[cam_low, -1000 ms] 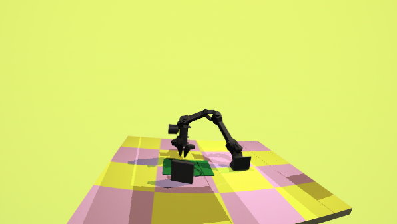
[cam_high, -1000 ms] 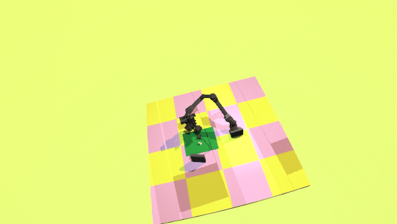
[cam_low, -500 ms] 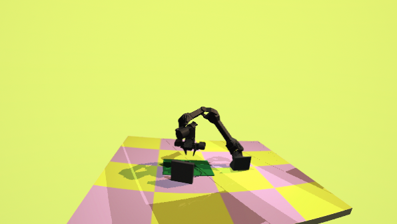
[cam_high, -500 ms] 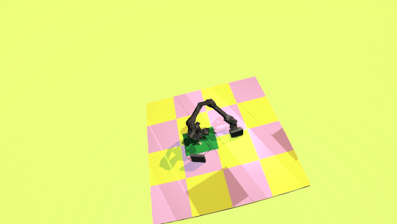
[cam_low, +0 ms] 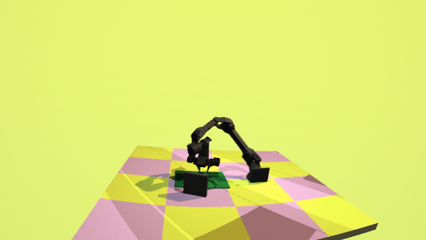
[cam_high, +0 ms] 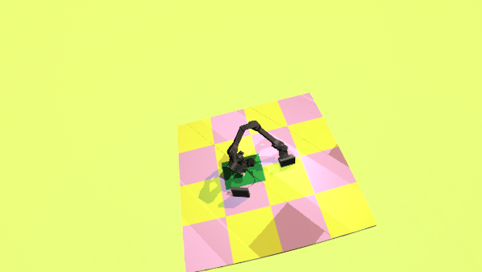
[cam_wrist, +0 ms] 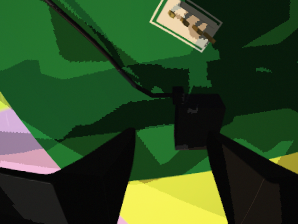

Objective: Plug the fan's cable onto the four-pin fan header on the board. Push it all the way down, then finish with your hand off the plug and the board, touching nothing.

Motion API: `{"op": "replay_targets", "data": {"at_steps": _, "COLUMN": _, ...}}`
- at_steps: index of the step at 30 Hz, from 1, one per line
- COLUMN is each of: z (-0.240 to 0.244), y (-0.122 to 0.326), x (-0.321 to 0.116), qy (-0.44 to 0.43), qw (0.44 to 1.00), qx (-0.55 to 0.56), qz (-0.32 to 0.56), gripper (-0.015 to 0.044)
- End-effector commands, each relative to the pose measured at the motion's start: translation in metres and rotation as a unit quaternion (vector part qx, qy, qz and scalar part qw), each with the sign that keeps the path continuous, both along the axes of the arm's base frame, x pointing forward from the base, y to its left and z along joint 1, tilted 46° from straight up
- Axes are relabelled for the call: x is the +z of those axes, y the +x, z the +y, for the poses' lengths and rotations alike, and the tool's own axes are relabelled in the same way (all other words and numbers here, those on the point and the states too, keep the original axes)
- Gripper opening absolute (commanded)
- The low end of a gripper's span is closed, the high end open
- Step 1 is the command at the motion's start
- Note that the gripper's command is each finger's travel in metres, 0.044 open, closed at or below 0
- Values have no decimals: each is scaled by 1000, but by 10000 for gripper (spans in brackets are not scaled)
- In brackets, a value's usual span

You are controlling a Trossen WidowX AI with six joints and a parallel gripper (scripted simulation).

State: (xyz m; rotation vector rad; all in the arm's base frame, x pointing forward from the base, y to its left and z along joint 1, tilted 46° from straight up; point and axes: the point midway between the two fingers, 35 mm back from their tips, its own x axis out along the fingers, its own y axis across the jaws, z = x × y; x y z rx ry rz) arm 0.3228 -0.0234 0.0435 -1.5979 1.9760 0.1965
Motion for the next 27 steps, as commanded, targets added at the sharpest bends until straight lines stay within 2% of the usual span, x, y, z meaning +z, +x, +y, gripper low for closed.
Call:
{"op": "replay_targets", "data": {"at_steps": 1, "z": -6, "y": -1, "x": -5, "qy": -3, "qw": 1000, "qx": 2, "qz": 4, "gripper": 210}}
{"op": "replay_targets", "data": {"at_steps": 27, "z": -23, "y": -2, "x": -20, "qy": -4, "qw": 1000, "qx": 1, "qz": 4, "gripper": 210}}
